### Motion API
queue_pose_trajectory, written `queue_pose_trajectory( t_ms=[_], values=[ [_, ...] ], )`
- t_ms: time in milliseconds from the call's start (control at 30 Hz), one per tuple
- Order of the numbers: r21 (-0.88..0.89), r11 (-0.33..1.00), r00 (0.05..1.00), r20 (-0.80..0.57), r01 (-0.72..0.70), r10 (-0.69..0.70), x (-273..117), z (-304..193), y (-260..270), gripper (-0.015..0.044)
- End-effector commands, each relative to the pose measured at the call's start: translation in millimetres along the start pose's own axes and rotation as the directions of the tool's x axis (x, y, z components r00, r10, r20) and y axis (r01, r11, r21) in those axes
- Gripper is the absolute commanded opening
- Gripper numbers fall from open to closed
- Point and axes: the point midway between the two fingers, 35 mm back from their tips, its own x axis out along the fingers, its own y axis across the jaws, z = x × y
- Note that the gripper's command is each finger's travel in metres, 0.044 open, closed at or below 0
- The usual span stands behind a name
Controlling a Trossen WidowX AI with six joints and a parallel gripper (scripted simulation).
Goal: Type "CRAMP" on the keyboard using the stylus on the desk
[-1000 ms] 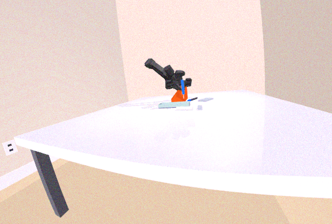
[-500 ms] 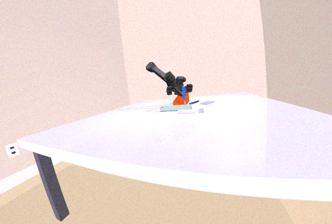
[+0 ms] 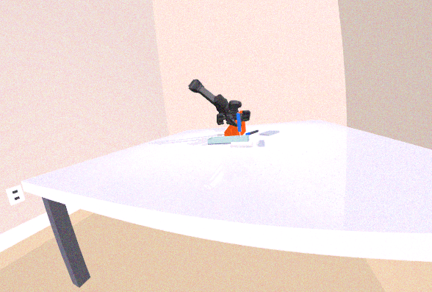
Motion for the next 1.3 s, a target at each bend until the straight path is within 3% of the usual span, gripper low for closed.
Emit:
queue_pose_trajectory(
  t_ms=[0,867,1267],
  values=[
    [-0.006,1.000,1.000,0.003,-0.003,0.003,1.4,-2.7,0.6,0.0081],
    [-0.006,1.000,1.000,0.002,-0.002,0.003,5.3,-9.7,0.6,0.0081],
    [-0.005,1.000,1.000,0.003,-0.003,0.003,-4.0,8.8,0.6,0.0081]
  ],
)
